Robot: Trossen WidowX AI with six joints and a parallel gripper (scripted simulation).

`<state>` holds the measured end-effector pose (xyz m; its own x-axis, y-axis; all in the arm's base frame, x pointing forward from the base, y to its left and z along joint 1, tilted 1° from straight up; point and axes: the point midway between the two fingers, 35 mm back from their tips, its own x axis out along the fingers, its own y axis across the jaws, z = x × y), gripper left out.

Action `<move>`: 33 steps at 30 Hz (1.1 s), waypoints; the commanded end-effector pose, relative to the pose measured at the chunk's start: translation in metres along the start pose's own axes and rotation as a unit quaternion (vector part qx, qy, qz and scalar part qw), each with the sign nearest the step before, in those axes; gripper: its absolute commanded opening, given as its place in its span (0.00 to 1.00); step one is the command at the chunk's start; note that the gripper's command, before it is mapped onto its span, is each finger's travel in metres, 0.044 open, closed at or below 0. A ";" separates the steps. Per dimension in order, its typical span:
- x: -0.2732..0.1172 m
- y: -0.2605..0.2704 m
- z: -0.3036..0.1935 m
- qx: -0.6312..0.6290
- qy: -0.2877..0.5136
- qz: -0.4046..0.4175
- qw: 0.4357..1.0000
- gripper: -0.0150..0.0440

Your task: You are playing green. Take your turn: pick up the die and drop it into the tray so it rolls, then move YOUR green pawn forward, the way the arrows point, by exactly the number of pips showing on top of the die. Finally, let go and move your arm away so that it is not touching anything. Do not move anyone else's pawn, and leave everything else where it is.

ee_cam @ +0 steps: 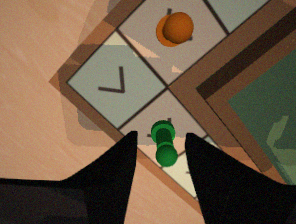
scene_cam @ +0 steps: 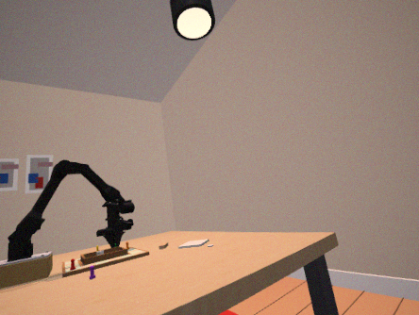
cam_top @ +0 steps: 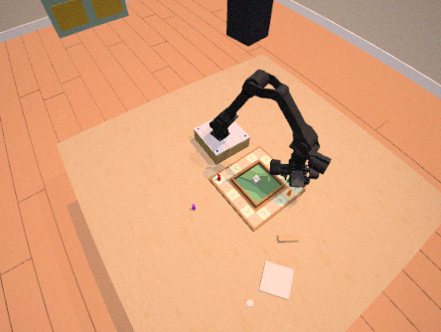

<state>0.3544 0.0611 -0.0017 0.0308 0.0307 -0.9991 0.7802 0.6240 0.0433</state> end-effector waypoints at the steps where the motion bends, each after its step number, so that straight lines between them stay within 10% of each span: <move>1: 0.002 -0.001 0.000 0.002 -0.001 -0.002 1.000 0.37; 13: -0.003 0.000 0.000 0.002 -0.001 -0.002 1.000 0.25; 33: -0.125 0.000 -0.001 0.002 -0.001 -0.002 1.000 0.25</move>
<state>0.3518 0.0593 0.1160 0.0333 0.0310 -0.9990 0.7827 0.6208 0.0454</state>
